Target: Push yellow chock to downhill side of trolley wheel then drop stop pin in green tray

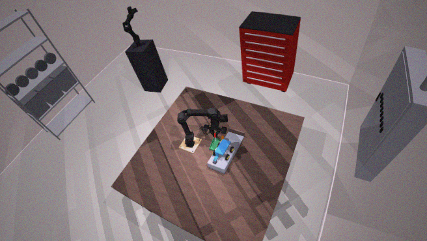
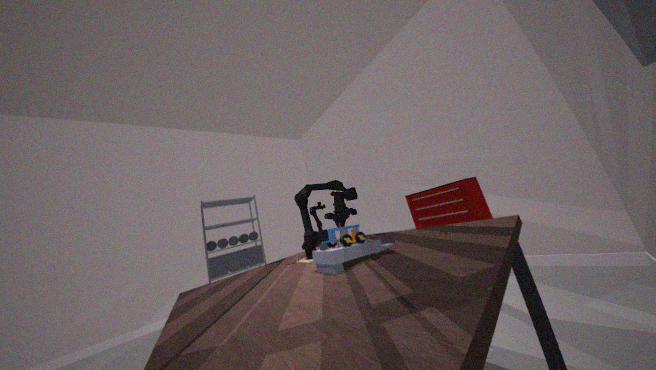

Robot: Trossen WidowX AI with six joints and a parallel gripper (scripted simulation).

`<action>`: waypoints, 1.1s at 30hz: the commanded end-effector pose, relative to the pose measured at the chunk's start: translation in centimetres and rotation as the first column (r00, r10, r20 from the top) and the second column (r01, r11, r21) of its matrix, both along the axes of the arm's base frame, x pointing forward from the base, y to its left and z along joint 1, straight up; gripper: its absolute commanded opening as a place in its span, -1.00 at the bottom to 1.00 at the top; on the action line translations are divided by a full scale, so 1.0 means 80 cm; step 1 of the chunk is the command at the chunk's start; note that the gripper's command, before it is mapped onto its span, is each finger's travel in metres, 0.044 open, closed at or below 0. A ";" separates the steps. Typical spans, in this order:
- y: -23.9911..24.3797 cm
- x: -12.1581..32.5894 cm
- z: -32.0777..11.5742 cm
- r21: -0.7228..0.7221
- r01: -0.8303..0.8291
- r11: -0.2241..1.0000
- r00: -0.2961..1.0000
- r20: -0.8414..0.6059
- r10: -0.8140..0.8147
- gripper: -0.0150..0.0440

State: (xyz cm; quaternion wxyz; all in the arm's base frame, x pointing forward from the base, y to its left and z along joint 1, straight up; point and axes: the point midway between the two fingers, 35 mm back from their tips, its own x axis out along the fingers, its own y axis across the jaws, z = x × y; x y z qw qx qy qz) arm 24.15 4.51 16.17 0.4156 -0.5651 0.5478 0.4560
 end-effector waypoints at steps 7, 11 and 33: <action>-0.003 -0.002 0.000 0.055 -0.298 0.953 0.954 -0.024 0.299 -0.49; -0.003 -0.002 0.001 0.072 -0.412 0.908 0.910 -0.026 0.414 -0.49; -0.009 -0.002 0.001 0.194 -0.869 0.456 0.461 -0.022 0.887 -0.49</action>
